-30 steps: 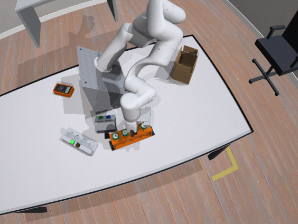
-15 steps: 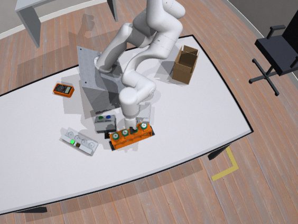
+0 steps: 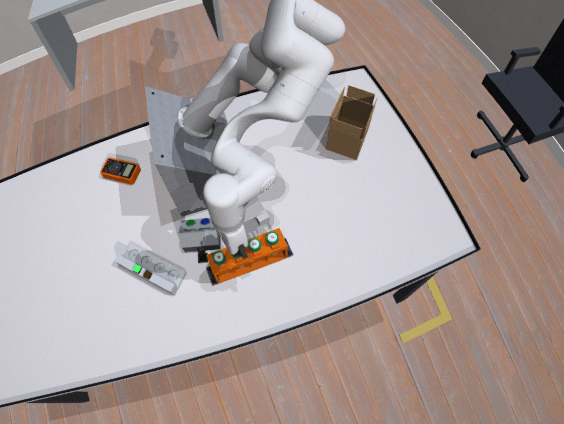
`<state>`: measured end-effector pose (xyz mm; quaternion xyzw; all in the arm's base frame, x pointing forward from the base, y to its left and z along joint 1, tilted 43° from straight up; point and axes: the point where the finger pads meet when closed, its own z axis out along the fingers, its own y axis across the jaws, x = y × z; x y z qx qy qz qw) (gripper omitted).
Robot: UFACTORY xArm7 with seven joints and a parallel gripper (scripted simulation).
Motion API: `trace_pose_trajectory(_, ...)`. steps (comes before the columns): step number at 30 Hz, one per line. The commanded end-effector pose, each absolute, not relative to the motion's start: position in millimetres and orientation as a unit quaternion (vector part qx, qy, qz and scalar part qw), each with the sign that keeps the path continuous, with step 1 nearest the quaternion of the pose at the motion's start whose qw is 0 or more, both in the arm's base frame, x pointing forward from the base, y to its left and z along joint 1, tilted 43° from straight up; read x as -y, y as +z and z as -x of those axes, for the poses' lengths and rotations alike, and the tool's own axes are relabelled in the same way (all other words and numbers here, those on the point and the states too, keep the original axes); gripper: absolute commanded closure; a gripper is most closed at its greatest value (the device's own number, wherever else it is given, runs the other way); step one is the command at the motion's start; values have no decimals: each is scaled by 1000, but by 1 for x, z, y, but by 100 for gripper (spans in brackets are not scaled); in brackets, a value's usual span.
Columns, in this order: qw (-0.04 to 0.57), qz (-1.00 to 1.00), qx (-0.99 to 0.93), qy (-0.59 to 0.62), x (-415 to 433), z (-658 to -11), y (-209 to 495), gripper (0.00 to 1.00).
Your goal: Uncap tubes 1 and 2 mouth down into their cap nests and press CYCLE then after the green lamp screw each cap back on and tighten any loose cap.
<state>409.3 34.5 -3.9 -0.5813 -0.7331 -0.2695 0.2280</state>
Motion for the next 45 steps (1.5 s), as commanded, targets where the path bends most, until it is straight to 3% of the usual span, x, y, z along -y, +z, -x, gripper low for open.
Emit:
trace_pose_trajectory(1, 213, 547, 754, -295, -32, -411, -4, 54)
trace_pose_trajectory(45, 213, 547, 754, -295, -63, -411, -37, 54)
